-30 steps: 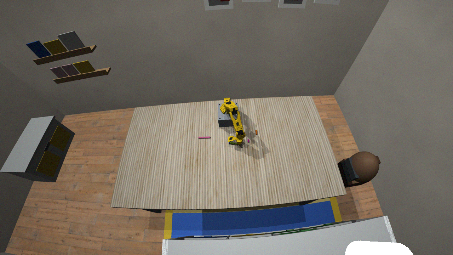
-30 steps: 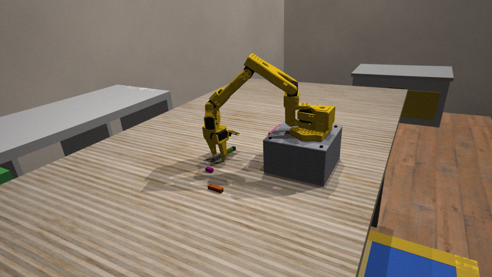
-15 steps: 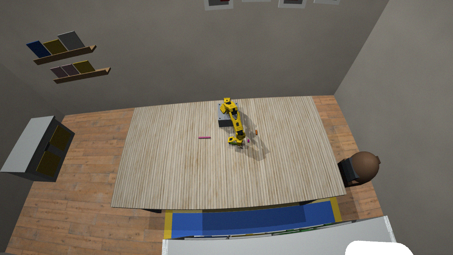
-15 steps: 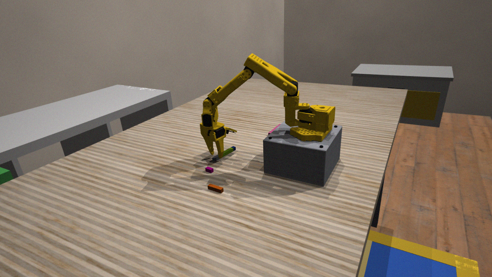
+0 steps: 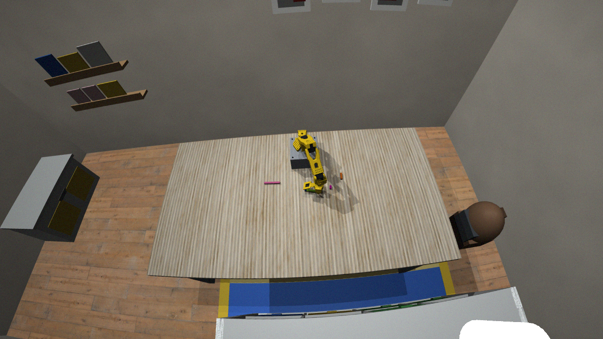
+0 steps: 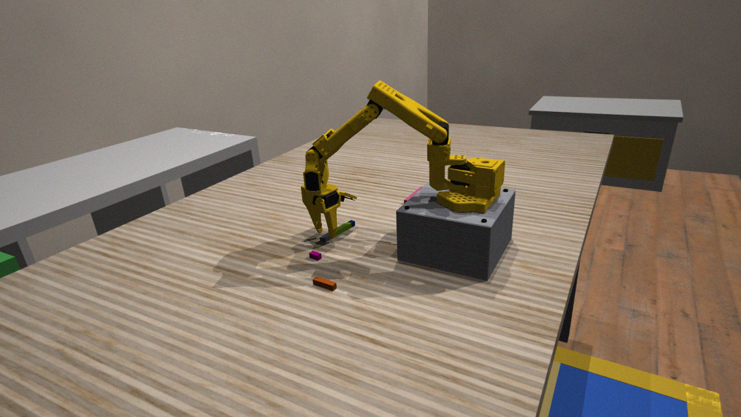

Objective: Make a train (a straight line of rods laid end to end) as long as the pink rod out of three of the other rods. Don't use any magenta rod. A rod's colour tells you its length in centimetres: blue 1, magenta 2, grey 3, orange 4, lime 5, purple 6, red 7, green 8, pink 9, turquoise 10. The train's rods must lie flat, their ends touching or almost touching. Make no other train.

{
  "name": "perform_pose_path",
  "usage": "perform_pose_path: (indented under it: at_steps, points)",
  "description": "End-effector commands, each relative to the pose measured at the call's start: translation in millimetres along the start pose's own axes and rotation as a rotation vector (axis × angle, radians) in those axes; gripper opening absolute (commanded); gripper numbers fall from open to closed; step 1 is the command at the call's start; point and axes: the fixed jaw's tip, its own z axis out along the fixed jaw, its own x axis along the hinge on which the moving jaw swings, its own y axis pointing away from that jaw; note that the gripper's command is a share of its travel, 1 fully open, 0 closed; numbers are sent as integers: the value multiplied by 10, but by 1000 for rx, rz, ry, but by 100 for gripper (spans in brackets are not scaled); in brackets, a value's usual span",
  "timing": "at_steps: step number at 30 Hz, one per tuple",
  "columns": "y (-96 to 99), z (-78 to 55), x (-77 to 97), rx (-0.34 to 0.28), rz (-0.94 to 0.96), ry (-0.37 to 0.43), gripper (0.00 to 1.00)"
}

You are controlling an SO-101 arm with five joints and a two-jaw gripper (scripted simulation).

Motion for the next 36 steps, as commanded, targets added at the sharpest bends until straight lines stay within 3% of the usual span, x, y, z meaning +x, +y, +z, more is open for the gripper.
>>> perform_pose_path:
  at_steps: [1, 23, 36]
  points:
    - [-1, 12, -29, 11, 2, -5, 17]
    - [2, -169, -29, 11, 2, -5, 17]
    - [2, -192, -30, 11, 2, -5, 17]
